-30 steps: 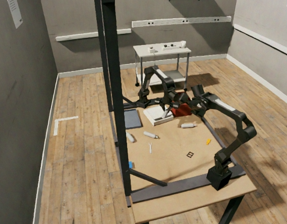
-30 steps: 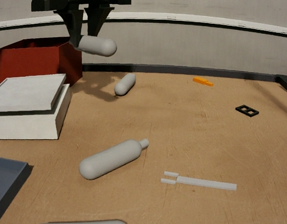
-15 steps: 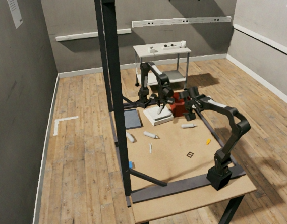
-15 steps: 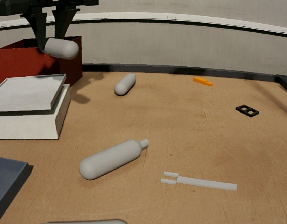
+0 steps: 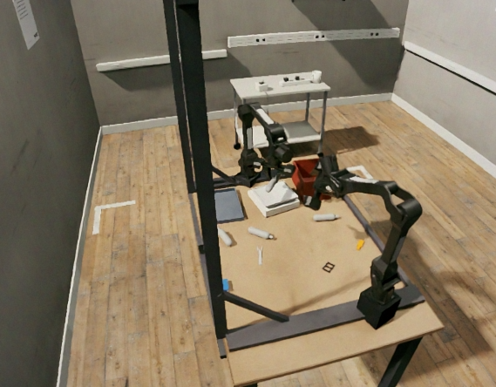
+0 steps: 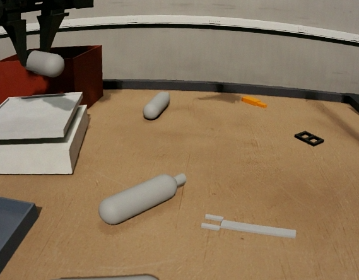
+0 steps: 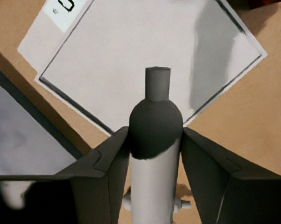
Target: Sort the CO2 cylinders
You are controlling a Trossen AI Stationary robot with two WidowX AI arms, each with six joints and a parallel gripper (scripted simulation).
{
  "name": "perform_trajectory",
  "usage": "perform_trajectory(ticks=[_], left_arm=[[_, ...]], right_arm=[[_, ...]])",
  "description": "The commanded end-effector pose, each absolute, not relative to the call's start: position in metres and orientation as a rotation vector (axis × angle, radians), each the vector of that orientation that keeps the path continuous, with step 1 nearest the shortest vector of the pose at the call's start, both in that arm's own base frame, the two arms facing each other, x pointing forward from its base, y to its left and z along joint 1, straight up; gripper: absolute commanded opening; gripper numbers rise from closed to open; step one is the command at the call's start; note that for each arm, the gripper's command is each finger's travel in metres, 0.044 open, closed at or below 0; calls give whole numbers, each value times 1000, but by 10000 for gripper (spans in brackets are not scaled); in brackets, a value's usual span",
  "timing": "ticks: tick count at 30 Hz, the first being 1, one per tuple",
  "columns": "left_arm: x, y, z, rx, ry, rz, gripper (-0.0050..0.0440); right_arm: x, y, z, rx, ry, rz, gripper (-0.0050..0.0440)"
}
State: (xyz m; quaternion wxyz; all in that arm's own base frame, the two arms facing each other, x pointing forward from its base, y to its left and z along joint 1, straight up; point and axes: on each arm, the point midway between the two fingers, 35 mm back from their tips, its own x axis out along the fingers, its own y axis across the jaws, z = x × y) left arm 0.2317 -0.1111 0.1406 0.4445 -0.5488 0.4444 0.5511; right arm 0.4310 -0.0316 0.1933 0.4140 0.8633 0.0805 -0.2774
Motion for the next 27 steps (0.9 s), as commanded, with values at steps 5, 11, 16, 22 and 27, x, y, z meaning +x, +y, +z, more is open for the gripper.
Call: perform_trajectory(ticks=[5,11,16,22,27], left_arm=[[216,-106,147,-1381,1096,1339,-50],[215,-105,147,-1371,1100,1313,-50],[215,-106,148,-1280,1146,1071,-50],[215,-105,147,-1179,1184,812,-50],[216,-105,145,-1115,1200,690,-50]], right_arm=[[451,-41,174,2542,49,-717,440],[461,-48,157,2799,-59,-735,440],[468,-28,143,2958,-61,-769,440],[470,-24,136,3042,-84,-786,440],[472,-26,134,3050,-91,-792,440]])
